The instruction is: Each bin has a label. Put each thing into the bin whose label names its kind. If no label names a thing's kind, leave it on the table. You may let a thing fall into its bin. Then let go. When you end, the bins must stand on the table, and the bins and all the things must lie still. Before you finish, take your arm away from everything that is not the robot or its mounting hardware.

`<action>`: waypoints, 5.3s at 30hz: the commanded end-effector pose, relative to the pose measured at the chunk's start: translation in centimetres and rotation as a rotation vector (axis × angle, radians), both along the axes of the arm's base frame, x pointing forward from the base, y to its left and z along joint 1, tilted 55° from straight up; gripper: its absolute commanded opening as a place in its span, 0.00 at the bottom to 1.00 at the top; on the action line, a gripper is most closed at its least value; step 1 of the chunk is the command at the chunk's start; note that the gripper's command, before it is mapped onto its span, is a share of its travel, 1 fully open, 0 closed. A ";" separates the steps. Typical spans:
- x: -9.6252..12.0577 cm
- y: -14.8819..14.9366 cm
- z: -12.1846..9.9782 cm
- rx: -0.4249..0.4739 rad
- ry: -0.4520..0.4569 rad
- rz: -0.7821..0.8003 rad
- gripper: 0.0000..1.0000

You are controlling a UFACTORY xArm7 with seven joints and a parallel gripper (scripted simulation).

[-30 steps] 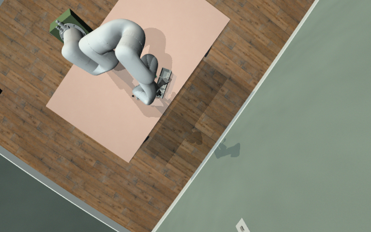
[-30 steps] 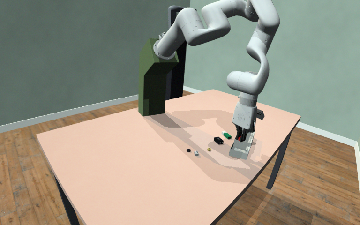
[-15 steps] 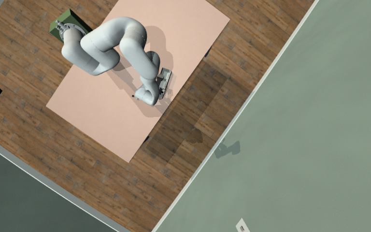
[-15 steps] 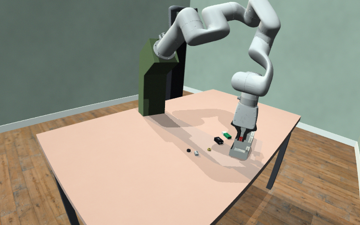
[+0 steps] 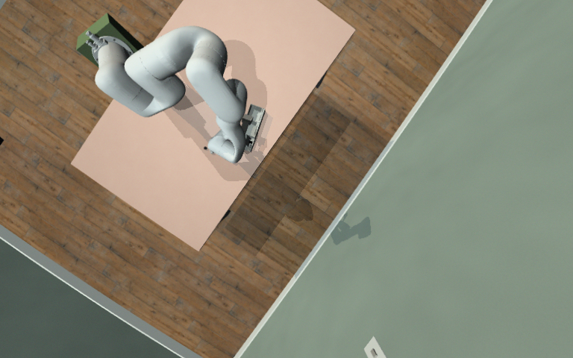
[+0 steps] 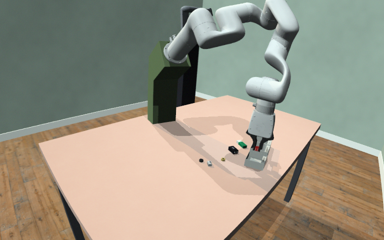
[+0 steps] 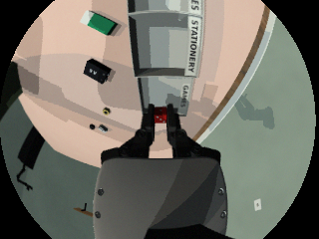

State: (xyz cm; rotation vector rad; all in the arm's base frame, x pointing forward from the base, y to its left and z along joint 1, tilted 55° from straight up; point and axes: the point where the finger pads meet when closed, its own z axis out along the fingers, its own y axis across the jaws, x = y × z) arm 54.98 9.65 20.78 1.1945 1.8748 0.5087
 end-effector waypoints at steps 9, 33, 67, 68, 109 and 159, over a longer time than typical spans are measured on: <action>1.5 -0.2 -1.0 0.000 -0.001 0.000 0.00; 4.0 -0.5 -2.8 0.000 -0.001 0.000 0.00; 3.1 -0.4 -2.1 0.000 -0.001 0.000 0.30; 3.0 -0.3 -2.0 0.000 -0.001 0.000 0.30; -5.6 5.2 -7.7 -0.447 0.061 0.306 0.38; -6.3 7.8 -13.7 -0.666 0.076 0.466 0.38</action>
